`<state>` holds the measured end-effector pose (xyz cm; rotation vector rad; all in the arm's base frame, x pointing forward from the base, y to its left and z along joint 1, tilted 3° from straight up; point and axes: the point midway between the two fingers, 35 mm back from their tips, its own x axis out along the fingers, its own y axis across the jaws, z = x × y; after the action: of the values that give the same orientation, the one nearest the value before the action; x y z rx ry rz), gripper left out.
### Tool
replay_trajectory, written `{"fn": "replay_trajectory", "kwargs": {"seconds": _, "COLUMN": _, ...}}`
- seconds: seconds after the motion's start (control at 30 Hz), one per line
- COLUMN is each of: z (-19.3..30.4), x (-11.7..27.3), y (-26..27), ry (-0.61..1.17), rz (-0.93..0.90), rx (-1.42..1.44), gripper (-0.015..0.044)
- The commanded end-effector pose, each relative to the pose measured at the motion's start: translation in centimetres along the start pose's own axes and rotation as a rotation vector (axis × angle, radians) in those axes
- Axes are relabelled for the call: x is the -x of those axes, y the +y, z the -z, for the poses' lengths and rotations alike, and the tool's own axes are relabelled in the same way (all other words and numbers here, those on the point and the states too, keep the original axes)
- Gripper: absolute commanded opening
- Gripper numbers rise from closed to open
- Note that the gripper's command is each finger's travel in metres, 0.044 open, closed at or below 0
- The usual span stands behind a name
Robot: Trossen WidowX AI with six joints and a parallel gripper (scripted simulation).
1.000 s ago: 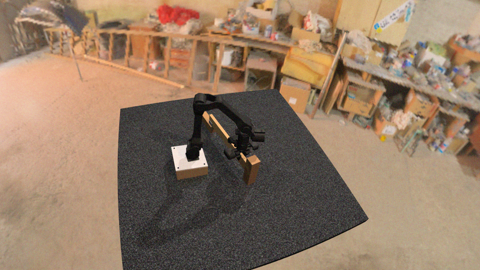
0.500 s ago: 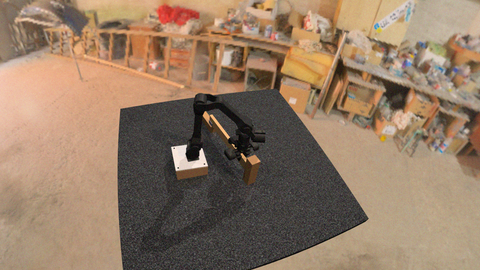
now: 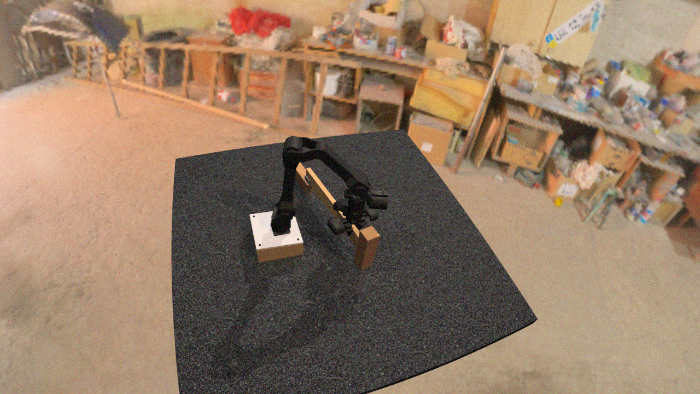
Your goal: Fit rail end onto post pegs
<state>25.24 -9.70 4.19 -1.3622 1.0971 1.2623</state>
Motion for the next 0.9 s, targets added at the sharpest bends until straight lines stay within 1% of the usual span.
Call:
{"fn": "replay_trajectory", "kwargs": {"seconds": 0.0, "z": 0.27, "x": 0.11, "y": -0.12, "ry": 0.003, "rz": 0.005, "rx": 0.003, "gripper": 0.0000}}
{"fn": "replay_trajectory", "kwargs": {"seconds": 0.13, "z": 0.39, "x": 0.13, "y": -0.12, "ry": 0.003, "rz": 0.005, "rx": 0.003, "gripper": 0.0000}}
{"fn": "replay_trajectory", "kwargs": {"seconds": 0.7, "z": 0.15, "x": 0.00, "y": 0.00, "ry": 0.000, "rz": 0.000, "rx": 0.000, "gripper": 0.0440}}
{"fn": "replay_trajectory", "kwargs": {"seconds": 0.87, "z": -0.02, "x": 0.17, "y": -0.02, "ry": 0.000, "rz": 0.000, "rx": 0.000, "gripper": 0.0440}}
